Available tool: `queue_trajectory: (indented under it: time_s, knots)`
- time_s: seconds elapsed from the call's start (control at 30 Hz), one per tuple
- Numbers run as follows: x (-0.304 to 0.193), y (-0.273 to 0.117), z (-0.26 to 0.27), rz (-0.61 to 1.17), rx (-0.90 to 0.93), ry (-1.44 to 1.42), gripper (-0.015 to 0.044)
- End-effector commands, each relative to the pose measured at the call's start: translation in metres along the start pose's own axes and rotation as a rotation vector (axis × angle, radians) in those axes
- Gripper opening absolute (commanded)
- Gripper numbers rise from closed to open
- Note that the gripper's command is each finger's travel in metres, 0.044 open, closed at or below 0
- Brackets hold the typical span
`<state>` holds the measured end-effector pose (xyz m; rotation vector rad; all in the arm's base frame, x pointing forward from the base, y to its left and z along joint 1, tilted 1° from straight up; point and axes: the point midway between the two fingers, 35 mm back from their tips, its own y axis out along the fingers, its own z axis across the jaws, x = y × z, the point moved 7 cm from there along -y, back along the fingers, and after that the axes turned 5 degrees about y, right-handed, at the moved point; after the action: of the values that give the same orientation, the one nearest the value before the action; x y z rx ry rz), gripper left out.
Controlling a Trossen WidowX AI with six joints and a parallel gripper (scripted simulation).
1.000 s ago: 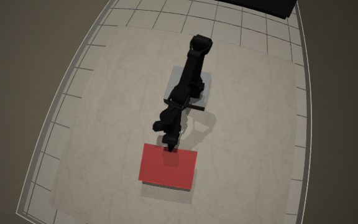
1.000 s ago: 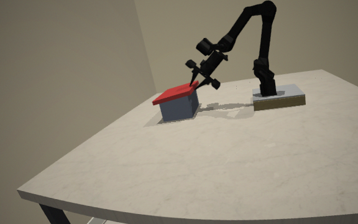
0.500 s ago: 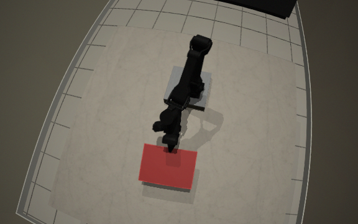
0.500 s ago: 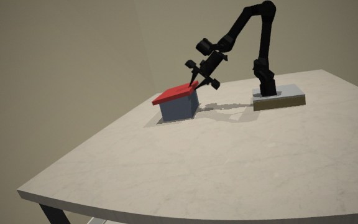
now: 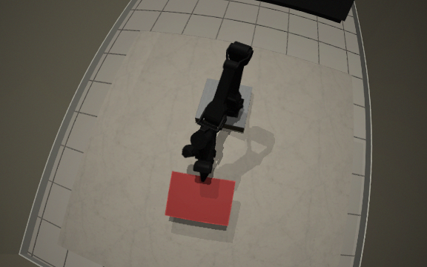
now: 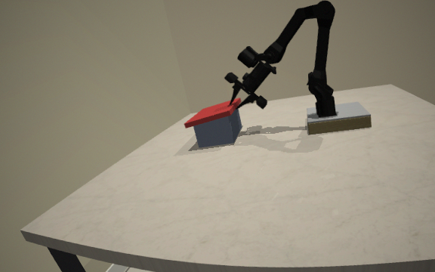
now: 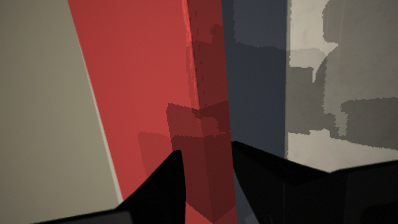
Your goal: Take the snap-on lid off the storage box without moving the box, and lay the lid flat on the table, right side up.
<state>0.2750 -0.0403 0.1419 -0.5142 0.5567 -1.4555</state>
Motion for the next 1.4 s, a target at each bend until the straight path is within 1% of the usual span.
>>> queue_trajectory:
  time_s: [0.0, 1.03, 1.37]
  knots:
    - [0.0, 0.001, 0.0, -0.001, 0.001, 0.001, 0.0]
    - [0.0, 0.002, 0.002, -0.001, 0.001, 0.001, 0.0]
    - [-0.001, -0.006, 0.011, -0.004, 0.003, 0.004, 0.0]
